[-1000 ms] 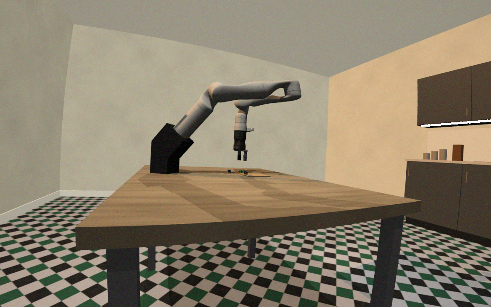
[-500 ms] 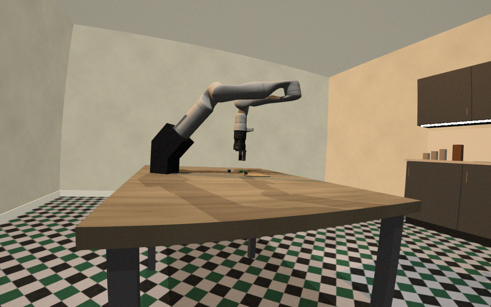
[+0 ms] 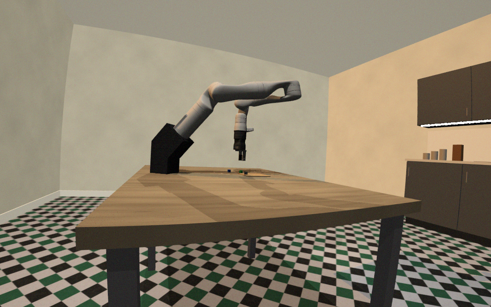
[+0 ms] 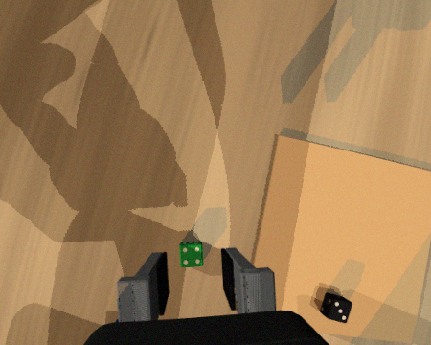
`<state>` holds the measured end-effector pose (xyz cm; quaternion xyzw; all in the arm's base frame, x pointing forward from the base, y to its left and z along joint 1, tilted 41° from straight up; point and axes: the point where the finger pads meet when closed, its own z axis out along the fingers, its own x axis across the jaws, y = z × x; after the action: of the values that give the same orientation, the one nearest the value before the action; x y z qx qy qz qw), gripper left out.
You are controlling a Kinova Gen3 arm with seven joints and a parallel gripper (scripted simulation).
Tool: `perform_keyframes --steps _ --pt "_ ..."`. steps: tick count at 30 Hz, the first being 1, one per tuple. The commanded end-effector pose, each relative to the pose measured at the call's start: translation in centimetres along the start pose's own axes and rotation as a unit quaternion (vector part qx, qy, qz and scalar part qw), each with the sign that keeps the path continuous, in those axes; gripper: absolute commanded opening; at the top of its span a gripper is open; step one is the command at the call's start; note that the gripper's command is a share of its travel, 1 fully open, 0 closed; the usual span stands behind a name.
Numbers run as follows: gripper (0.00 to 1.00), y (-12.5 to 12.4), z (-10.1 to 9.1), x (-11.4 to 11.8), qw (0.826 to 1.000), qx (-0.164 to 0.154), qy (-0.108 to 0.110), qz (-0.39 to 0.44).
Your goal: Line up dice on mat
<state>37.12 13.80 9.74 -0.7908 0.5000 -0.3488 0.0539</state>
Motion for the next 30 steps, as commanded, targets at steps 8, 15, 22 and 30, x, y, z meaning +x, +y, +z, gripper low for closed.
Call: perform_keyframes --steps 8,15,22,30 --pt "0.64 0.0 0.0 0.0 1.0 0.001 0.0 0.0" --pt "0.64 0.0 0.1 0.0 1.0 0.001 0.0 0.0" --pt "0.64 0.0 0.5 0.0 1.0 0.001 0.0 0.0" --pt "0.64 0.0 1.4 -0.1 1.0 0.001 0.0 0.0"
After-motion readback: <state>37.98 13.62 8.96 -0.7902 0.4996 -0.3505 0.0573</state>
